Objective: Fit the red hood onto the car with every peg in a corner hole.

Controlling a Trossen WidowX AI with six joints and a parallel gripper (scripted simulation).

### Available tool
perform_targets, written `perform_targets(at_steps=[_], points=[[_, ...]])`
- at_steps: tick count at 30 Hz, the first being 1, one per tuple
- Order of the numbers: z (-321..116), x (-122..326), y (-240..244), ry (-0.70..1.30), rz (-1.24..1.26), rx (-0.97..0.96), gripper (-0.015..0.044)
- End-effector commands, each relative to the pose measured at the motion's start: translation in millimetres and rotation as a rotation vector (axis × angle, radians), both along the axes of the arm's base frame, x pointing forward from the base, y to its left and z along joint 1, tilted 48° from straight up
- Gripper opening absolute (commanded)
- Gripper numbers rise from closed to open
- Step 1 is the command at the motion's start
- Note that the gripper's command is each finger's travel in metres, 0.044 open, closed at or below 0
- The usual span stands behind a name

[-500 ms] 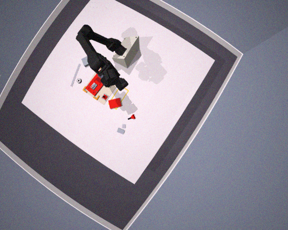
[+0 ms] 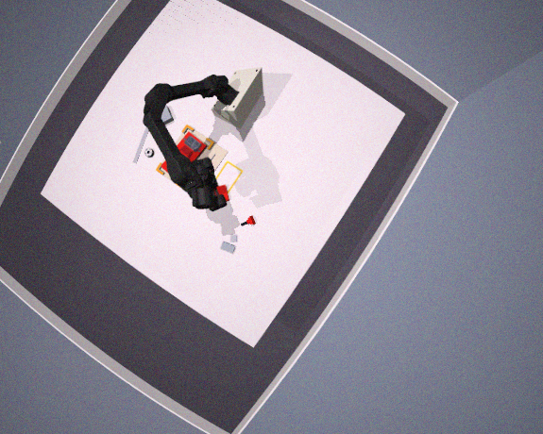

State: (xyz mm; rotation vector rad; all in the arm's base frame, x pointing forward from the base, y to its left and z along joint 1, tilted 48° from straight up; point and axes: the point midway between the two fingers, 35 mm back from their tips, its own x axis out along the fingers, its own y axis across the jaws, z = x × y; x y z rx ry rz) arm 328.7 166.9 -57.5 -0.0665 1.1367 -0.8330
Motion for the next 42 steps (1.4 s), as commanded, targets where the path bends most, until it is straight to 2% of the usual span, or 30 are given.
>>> perform_targets(at_steps=[1,4,8,42], points=[[-39,29,-50,-0.048,-0.11,-0.076,0.044],[-62,40,-84,-0.07,-0.176,-0.123,0.044],[-59,38,-93,-0.071,-0.181,-0.128,0.044],[-78,41,-113,-0.071,-0.181,-0.128,0.044]])
